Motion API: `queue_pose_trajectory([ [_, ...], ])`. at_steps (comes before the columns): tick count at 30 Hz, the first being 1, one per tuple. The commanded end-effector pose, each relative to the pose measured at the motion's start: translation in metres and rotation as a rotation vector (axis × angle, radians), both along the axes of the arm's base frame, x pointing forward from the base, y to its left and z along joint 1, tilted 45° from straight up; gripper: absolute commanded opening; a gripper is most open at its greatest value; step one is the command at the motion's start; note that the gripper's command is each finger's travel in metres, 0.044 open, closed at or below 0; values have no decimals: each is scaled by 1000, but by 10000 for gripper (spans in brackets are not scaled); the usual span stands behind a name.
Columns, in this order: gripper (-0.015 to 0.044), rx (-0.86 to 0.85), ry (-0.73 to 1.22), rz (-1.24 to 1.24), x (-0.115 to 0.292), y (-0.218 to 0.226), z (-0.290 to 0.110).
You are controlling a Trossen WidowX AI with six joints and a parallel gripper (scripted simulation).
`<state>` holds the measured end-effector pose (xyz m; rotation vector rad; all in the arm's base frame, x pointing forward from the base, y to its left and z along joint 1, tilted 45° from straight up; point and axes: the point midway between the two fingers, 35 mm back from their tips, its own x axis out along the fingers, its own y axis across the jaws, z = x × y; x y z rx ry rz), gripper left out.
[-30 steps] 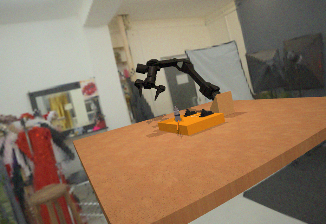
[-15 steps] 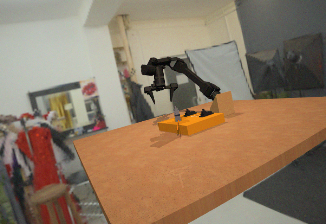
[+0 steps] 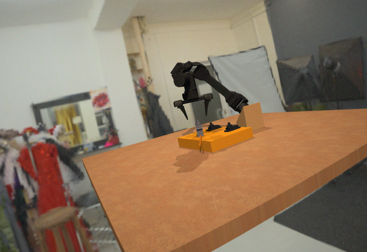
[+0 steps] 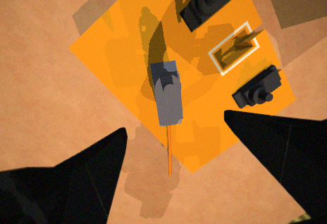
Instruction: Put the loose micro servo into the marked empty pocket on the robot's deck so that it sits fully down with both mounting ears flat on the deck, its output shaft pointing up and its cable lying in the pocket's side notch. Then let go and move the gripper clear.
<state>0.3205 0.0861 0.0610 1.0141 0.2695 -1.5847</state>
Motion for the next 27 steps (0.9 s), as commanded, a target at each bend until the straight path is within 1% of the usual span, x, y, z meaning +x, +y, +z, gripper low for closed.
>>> queue_pose_trajectory([
  [1, 440, -10, -11, -8, 0, -1, -2],
  [7, 440, -11, -11, -8, 2, -16, -18],
  [26, 440, -11, -12, -8, 3, -31, -32],
  [27, 414, -11, -12, -8, 3, -31, -32],
])
